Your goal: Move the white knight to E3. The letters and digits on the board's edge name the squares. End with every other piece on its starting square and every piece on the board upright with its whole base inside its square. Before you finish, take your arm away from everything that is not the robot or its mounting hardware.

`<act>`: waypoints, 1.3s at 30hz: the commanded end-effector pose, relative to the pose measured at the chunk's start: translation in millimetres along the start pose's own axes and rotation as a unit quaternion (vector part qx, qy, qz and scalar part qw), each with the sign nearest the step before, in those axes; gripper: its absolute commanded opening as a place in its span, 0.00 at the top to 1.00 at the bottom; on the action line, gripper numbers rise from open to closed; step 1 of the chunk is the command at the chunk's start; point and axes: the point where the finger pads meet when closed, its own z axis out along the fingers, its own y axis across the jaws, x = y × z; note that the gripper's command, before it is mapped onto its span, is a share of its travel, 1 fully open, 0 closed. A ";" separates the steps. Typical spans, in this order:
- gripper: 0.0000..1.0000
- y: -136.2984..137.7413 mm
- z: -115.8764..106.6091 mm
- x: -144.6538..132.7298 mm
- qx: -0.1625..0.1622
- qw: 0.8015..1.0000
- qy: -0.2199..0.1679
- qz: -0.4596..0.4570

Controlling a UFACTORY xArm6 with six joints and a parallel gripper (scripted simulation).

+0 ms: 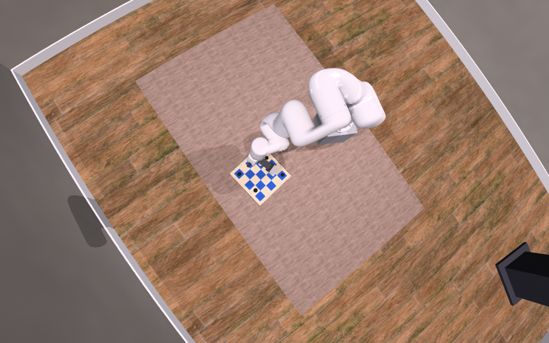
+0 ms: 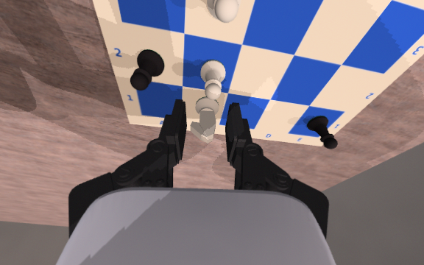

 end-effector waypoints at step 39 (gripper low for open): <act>1.00 1.3 -1.0 -0.6 -0.002 1.000 -0.001 0.000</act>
